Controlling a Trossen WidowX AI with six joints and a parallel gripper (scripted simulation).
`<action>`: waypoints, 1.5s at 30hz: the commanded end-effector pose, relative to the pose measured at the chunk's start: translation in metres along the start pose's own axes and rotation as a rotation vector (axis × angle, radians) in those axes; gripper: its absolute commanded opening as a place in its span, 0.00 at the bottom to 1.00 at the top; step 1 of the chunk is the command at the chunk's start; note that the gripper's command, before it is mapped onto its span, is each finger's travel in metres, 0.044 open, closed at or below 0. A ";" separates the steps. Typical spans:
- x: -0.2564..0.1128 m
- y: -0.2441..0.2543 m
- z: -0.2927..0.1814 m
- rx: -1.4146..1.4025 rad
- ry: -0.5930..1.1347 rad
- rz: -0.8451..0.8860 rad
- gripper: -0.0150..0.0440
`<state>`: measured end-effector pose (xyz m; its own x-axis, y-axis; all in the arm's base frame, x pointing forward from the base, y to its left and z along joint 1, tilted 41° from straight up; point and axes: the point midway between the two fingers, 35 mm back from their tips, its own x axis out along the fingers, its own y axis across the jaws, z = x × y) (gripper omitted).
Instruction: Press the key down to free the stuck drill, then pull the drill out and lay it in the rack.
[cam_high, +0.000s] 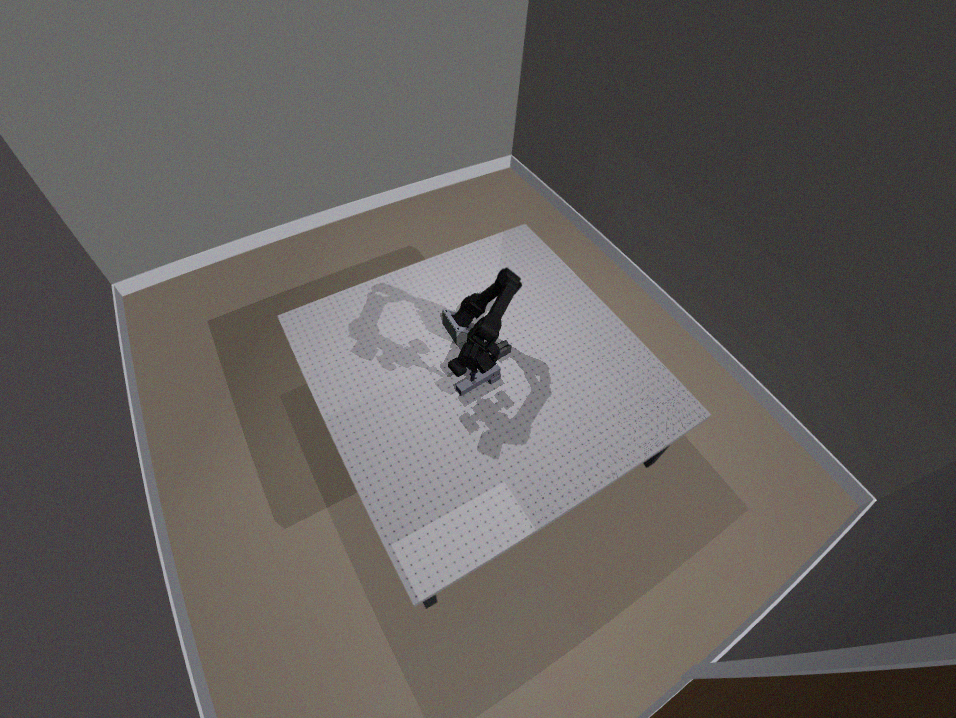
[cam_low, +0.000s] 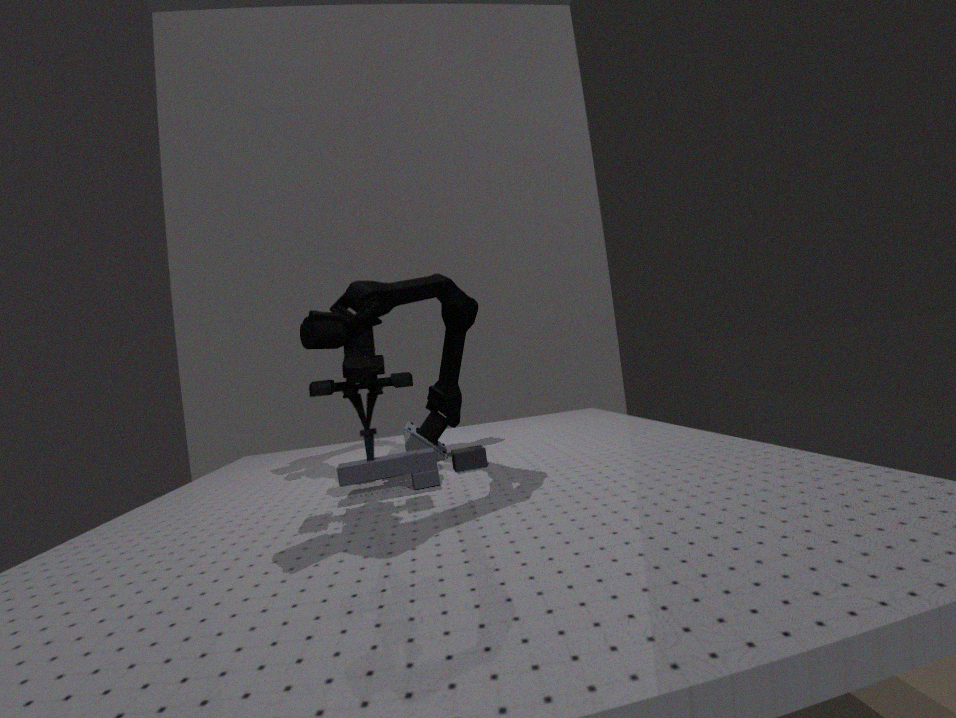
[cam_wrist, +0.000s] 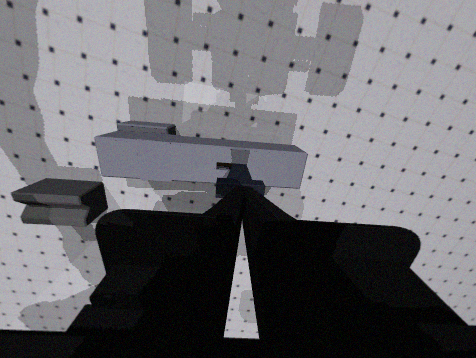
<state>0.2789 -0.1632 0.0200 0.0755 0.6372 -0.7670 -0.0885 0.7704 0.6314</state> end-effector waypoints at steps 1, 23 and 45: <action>0.012 0.000 -0.003 0.004 0.022 0.015 0.25; 0.019 0.000 -0.006 0.004 0.022 0.016 0.25; 0.027 0.000 -0.008 0.004 0.022 0.016 0.25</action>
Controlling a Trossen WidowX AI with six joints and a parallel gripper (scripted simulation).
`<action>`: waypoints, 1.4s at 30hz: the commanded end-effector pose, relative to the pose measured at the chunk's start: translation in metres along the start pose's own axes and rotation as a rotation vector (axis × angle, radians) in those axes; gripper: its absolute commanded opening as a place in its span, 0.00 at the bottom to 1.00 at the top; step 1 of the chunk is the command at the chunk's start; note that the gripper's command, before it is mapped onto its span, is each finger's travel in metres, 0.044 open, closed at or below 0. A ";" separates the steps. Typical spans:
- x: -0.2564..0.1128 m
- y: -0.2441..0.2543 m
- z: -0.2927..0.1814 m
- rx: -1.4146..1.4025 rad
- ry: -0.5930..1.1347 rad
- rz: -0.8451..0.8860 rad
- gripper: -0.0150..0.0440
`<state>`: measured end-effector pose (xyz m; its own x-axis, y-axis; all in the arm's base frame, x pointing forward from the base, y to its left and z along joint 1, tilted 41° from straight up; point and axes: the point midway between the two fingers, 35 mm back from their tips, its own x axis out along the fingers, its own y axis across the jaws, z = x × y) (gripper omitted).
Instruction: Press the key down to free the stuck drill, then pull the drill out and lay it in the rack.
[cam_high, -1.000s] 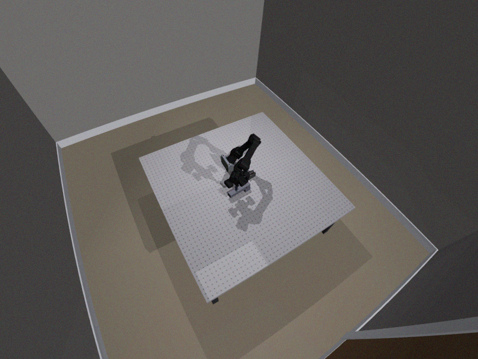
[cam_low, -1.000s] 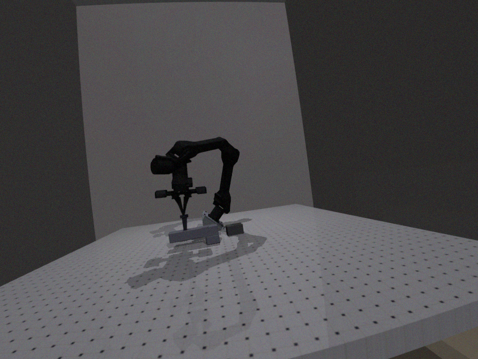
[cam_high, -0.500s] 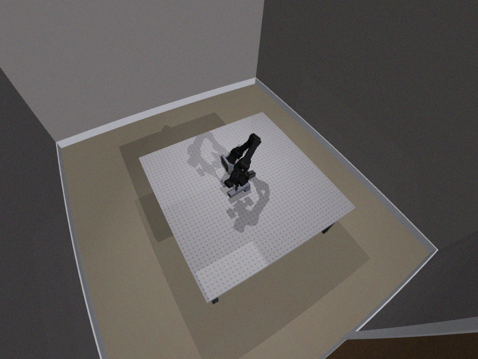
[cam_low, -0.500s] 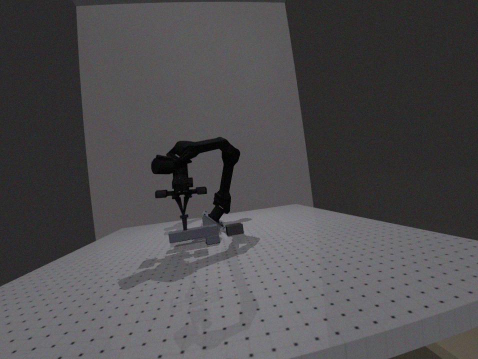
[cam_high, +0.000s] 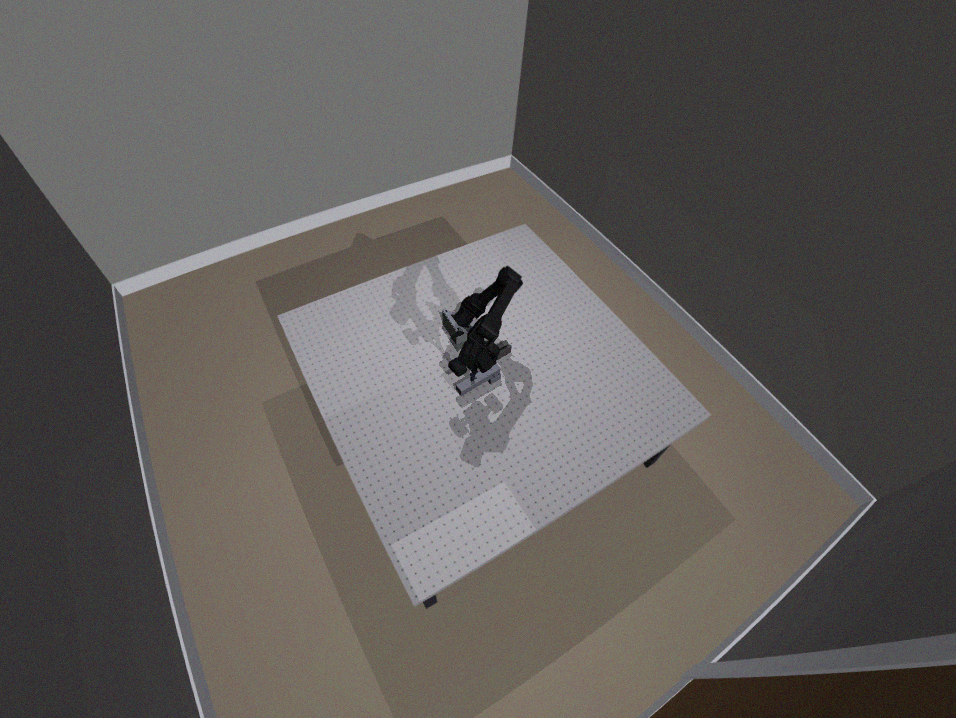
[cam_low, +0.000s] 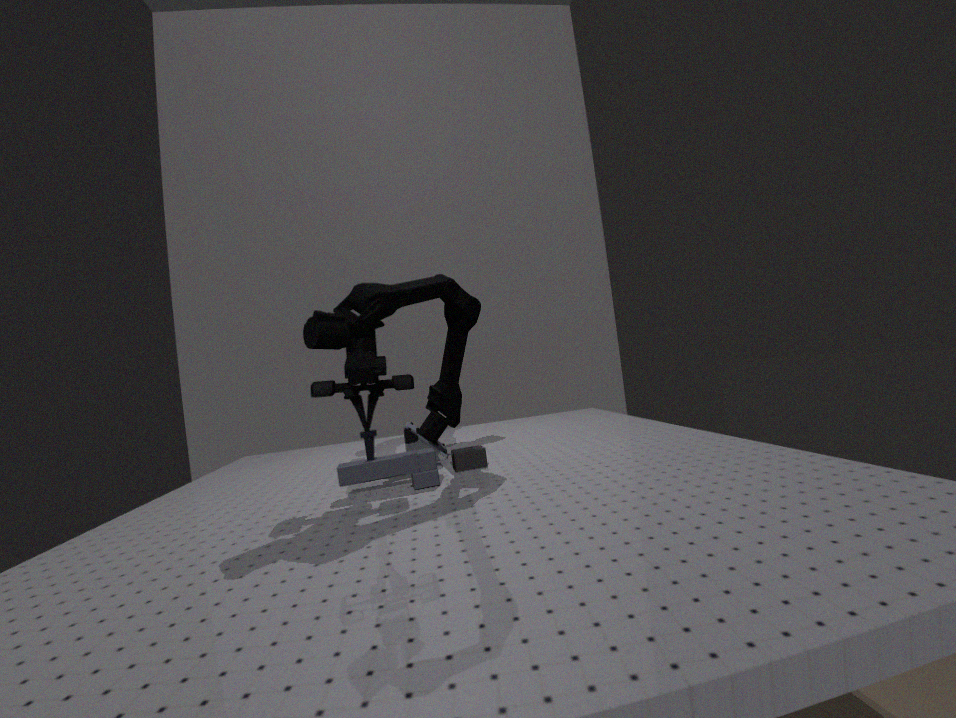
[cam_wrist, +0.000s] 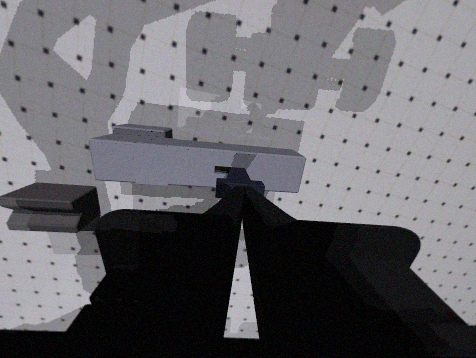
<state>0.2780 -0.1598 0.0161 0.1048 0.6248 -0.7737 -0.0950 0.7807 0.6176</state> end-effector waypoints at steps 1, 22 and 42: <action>0.023 0.000 -0.007 0.012 0.050 0.032 0.25; -0.039 -0.004 0.002 0.012 0.051 0.030 0.65; 0.043 0.161 0.002 -1.515 0.009 0.069 1.00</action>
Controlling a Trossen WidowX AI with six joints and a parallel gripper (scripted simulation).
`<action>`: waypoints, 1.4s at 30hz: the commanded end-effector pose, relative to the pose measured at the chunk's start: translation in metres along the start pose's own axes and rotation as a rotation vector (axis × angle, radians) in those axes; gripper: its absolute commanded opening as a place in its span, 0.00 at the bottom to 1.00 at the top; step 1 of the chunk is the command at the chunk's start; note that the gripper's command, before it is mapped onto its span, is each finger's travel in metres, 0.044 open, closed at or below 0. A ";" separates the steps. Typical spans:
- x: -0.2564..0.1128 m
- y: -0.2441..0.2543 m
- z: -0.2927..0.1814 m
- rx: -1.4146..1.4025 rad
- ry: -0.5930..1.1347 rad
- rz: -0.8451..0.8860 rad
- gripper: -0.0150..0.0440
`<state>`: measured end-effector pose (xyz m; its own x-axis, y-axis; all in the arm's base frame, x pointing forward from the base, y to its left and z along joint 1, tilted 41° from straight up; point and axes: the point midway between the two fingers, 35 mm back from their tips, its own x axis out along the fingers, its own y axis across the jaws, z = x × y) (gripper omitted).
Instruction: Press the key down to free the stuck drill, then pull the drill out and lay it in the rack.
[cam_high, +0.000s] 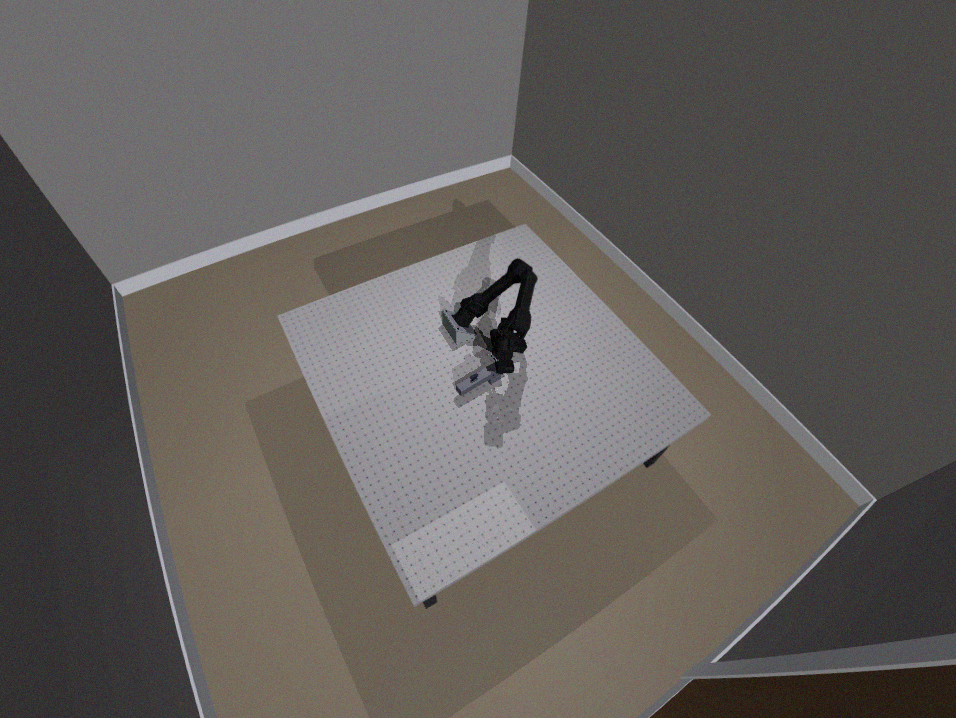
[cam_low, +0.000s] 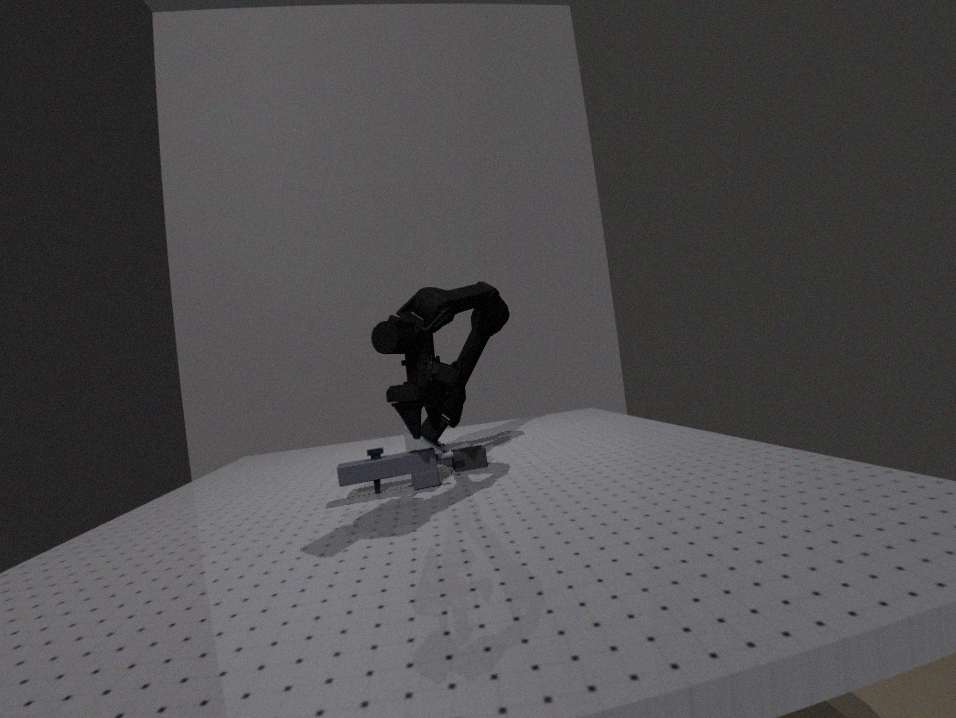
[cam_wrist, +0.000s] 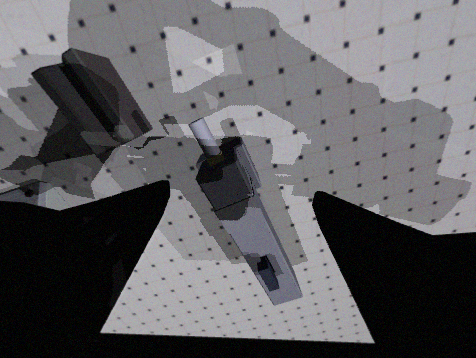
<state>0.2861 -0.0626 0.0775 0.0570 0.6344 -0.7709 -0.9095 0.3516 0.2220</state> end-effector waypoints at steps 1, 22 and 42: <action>0.032 0.039 0.036 -0.500 -0.026 0.010 1.00; 0.037 0.039 0.036 -0.509 -0.027 0.010 1.00; 0.068 0.034 0.029 -0.509 -0.027 0.010 1.00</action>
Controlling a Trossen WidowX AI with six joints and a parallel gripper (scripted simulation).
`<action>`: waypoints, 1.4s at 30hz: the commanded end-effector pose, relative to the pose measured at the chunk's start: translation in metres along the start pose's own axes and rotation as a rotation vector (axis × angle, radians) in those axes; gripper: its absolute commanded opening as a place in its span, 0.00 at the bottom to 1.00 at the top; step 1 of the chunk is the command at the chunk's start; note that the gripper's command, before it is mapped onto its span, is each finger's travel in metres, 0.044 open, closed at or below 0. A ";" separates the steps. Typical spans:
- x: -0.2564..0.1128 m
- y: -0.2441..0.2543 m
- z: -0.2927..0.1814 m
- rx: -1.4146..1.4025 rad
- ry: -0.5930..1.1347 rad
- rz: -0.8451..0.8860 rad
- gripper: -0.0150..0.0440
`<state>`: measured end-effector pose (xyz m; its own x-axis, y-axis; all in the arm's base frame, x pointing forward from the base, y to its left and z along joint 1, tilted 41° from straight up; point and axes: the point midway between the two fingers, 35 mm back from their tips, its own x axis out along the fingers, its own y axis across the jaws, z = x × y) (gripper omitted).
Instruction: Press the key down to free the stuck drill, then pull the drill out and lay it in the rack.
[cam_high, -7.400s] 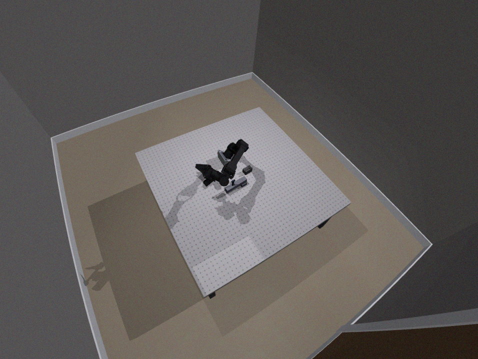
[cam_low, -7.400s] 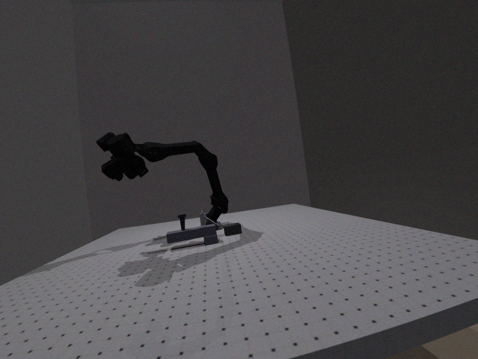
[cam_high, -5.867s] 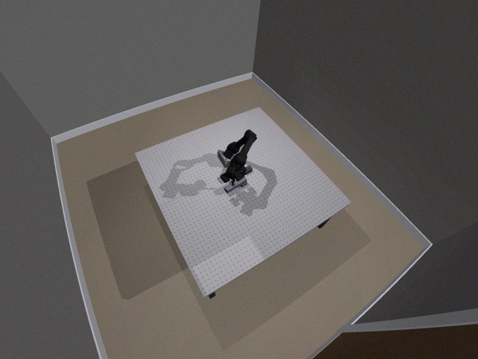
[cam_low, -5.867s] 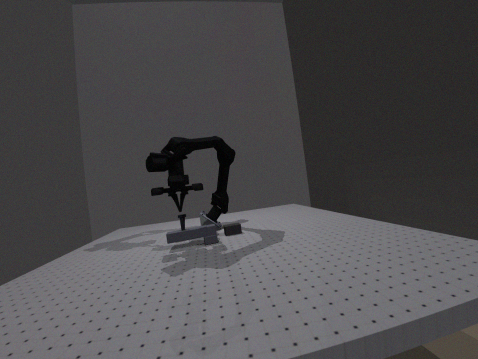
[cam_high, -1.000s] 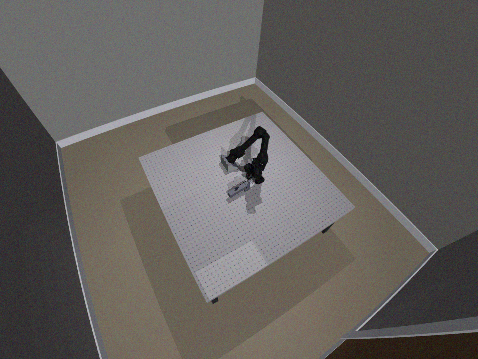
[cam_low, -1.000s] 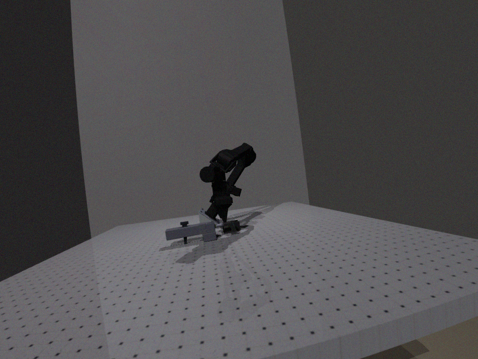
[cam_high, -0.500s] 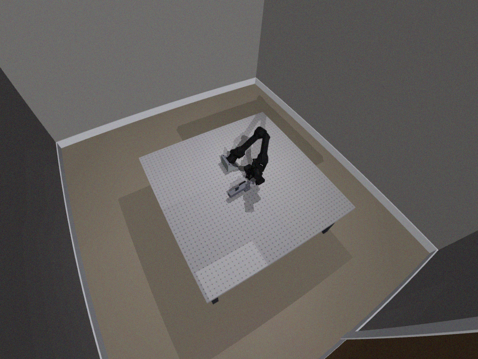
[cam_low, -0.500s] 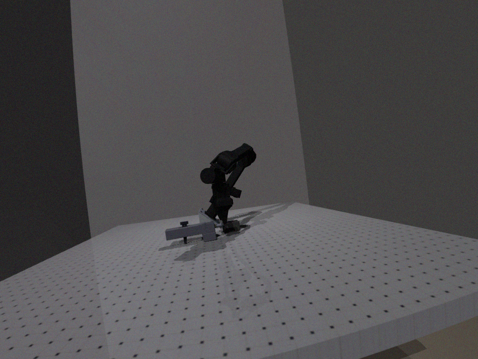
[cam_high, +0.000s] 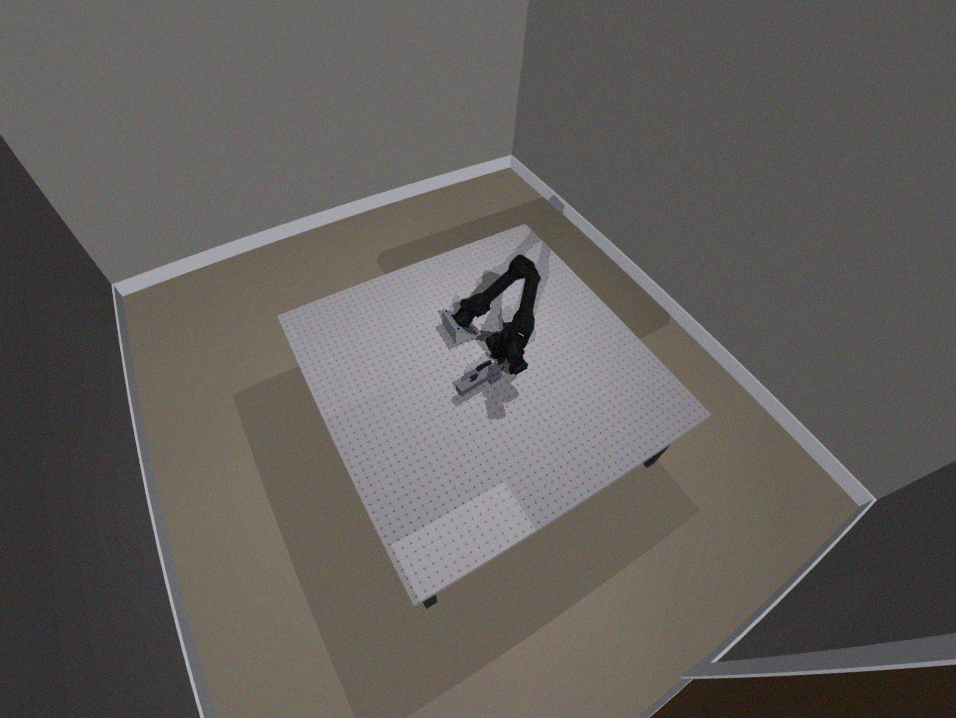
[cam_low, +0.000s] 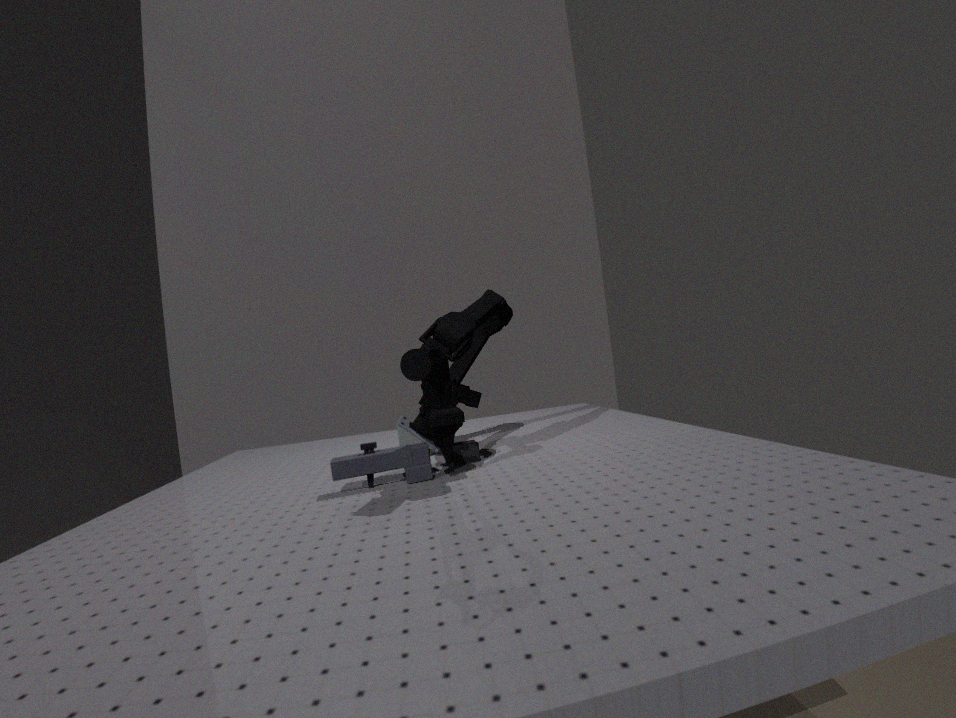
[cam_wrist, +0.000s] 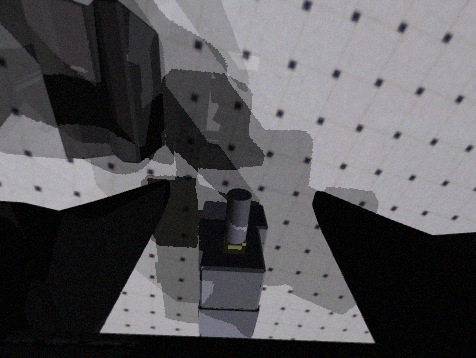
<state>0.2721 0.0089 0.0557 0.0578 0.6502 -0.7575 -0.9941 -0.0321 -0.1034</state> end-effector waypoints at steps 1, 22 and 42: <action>0.008 0.002 -0.001 0.007 -0.008 0.005 1.00; 0.019 0.001 -0.004 0.000 -0.002 0.002 0.60; 0.019 0.002 0.002 0.007 -0.009 0.005 0.25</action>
<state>0.2711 0.0198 0.0392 0.0501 0.6523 -0.7563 -0.9951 -0.0320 -0.0935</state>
